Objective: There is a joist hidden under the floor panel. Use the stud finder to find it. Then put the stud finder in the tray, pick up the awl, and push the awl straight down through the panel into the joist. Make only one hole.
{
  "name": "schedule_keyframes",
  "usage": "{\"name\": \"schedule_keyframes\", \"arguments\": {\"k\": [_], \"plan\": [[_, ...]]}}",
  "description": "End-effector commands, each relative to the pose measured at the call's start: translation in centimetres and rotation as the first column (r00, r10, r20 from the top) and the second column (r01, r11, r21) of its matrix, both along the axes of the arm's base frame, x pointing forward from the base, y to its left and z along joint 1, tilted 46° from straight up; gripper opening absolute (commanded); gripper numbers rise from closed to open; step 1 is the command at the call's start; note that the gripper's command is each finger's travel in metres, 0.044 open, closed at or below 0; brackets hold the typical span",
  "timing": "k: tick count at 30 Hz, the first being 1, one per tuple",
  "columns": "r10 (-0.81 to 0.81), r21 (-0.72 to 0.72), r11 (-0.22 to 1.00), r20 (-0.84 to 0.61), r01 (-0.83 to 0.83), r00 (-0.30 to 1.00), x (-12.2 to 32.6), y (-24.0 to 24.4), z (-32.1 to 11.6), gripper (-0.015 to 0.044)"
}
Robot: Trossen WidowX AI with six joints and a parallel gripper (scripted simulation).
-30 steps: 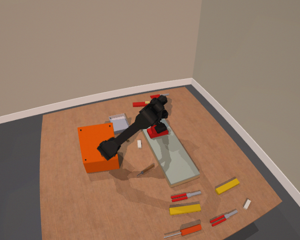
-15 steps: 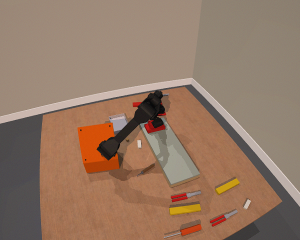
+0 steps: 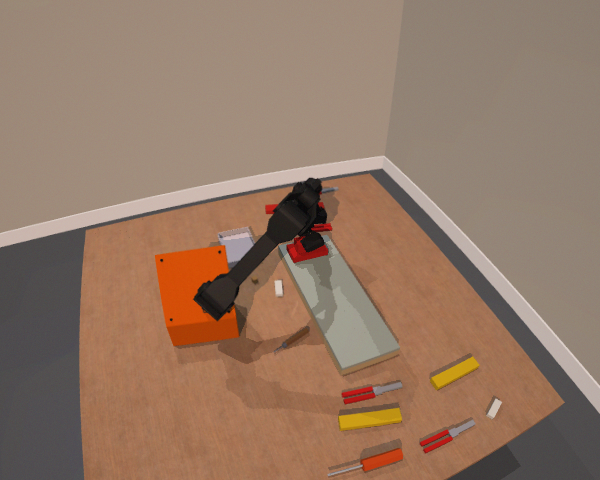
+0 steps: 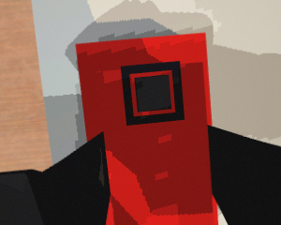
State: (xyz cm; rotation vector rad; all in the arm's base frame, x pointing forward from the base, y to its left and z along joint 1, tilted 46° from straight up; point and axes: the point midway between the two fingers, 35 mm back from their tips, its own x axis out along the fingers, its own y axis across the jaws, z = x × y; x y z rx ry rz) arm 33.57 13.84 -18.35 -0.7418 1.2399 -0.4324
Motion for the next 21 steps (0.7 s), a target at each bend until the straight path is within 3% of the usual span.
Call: {"name": "schedule_keyframes", "arguments": {"k": [1, 21], "plan": [[0.000, 0.000, 1.000, 0.001, 0.000, 1.000, 0.0, 0.0, 0.0, 0.0000], [-0.005, 0.000, 1.000, 0.002, 0.005, 1.000, 0.6, -4.3, 4.1, 0.0000]]}}
